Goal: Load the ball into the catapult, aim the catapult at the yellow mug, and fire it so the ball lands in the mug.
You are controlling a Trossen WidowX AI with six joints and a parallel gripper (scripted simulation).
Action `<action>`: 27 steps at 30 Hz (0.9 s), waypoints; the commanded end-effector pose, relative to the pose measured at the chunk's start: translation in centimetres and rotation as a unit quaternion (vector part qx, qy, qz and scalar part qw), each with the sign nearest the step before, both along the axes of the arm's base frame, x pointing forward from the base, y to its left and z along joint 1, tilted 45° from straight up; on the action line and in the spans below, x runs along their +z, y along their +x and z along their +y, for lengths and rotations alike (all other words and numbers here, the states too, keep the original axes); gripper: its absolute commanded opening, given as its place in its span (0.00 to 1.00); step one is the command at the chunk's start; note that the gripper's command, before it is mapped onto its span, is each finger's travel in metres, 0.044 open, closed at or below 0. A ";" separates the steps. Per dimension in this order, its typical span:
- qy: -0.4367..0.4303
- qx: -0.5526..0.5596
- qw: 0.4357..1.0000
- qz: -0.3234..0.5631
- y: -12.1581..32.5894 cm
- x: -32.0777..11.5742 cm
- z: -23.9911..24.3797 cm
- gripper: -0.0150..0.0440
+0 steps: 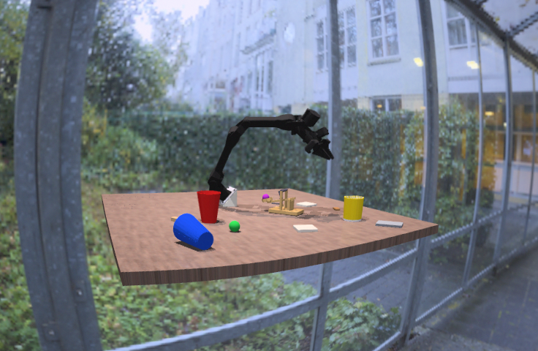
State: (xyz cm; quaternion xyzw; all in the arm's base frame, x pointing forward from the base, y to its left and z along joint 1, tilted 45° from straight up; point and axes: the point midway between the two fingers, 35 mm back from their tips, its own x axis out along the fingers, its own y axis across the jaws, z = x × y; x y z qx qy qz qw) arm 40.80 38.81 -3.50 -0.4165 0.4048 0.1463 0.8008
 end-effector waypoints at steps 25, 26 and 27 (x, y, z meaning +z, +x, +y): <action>-0.087 0.058 0.994 0.037 -3.4 -1.9 -0.7 0.25; -0.101 0.067 0.992 0.042 -4.0 -2.1 -0.8 0.25; -0.114 0.076 0.989 0.048 -4.5 -2.4 -0.9 0.25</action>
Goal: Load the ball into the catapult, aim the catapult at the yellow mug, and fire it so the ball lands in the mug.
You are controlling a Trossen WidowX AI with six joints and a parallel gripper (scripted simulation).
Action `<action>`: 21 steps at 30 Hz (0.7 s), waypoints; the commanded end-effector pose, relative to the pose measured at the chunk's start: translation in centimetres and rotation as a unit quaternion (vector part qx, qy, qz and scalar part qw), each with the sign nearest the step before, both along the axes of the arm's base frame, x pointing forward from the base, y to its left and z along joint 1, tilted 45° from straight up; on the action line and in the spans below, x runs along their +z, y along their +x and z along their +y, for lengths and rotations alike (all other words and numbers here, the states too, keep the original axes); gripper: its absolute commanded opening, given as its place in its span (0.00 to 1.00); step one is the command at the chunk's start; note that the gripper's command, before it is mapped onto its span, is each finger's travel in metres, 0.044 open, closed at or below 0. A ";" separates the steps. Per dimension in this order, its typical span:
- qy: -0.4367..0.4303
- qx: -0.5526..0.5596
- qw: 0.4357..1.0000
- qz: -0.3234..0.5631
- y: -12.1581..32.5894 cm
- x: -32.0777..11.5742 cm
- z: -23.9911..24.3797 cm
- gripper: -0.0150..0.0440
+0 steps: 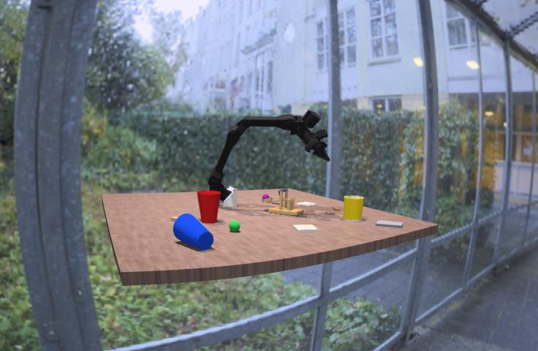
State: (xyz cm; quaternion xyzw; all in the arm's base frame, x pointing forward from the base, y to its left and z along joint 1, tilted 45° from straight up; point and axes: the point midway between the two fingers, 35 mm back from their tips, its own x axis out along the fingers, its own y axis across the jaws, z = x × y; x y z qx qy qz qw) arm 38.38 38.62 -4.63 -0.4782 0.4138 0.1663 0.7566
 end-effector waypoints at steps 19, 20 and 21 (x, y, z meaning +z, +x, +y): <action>-0.299 0.202 0.924 0.129 -11.3 -4.3 -4.8 0.25; -0.311 0.210 0.917 0.135 -11.7 -4.4 -5.0 0.25; -0.323 0.219 0.910 0.140 -12.1 -4.4 -5.3 0.25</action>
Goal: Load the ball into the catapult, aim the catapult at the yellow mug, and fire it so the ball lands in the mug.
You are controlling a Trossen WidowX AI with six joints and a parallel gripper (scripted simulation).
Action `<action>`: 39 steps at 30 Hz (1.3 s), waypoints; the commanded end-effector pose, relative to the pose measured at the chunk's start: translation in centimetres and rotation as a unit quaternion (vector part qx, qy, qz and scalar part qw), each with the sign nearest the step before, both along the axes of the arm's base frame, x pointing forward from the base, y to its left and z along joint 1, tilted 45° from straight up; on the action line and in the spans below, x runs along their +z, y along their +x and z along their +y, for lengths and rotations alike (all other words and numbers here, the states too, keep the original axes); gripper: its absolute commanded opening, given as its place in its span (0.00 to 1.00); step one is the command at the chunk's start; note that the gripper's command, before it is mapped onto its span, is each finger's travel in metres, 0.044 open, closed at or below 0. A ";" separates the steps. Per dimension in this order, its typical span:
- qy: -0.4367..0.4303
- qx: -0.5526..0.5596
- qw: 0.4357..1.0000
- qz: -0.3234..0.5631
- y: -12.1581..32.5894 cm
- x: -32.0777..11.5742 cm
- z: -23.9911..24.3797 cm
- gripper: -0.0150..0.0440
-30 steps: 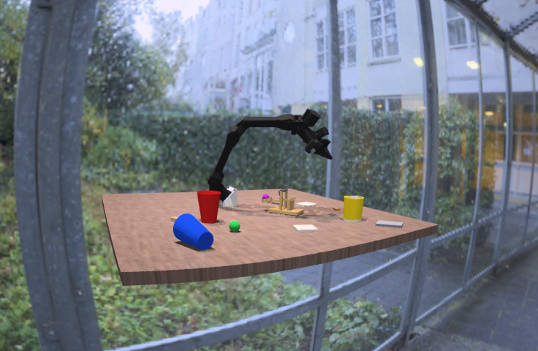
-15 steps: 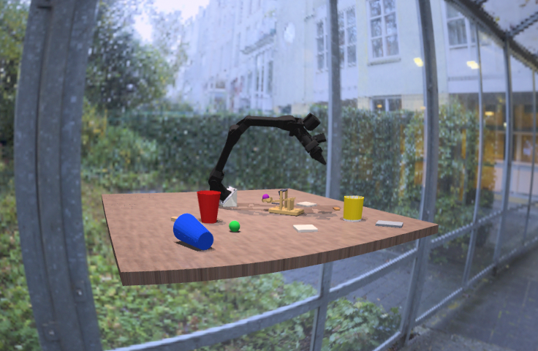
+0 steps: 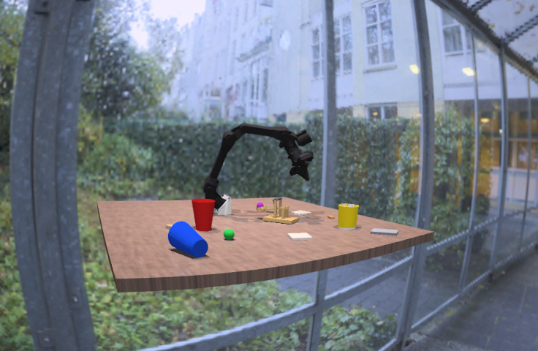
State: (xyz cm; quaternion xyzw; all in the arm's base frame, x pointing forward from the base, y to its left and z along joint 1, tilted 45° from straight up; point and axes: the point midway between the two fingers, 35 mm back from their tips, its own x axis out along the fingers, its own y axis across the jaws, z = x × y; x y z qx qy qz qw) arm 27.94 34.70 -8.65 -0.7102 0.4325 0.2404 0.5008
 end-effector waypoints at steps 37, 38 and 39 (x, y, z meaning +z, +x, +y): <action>-0.522 0.327 0.754 0.229 -12.9 2.4 -11.9 0.25; -0.533 0.332 0.743 0.234 -13.1 2.6 -12.1 0.25; -0.543 0.337 0.731 0.239 -13.3 2.8 -12.3 0.25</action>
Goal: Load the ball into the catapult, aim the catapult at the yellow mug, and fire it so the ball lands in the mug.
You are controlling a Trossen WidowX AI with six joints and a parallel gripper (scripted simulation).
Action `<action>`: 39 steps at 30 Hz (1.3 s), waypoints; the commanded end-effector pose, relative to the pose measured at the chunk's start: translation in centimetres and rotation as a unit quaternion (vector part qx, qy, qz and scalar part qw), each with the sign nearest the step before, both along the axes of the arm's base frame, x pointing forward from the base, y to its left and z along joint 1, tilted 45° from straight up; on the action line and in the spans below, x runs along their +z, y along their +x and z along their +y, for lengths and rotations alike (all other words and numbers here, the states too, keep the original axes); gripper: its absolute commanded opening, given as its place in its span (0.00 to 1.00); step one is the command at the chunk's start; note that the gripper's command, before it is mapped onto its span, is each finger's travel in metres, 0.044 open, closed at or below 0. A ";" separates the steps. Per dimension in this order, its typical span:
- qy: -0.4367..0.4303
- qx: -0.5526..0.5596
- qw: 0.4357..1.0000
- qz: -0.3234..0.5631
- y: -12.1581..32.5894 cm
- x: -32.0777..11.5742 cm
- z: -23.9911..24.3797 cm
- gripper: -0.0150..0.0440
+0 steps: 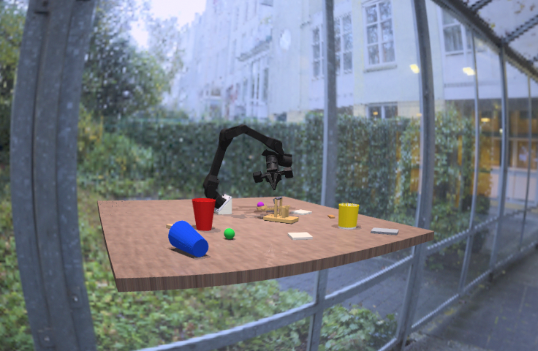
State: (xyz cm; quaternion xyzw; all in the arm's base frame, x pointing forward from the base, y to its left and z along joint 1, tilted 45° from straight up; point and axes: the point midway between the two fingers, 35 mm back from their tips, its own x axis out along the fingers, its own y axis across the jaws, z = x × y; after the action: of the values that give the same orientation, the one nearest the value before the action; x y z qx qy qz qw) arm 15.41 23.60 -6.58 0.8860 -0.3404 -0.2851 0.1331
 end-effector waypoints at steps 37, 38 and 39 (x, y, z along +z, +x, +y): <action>-0.113 0.057 0.991 0.042 -1.4 -1.4 -4.2 0.25; -0.113 0.057 0.991 0.042 -1.4 -1.5 -4.3 0.25; -0.113 0.057 0.991 0.042 -1.4 -1.6 -4.4 0.25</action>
State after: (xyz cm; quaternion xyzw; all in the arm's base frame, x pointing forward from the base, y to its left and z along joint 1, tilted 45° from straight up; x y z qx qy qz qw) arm 14.06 20.00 -7.62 0.8727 -0.3137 -0.2752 0.2535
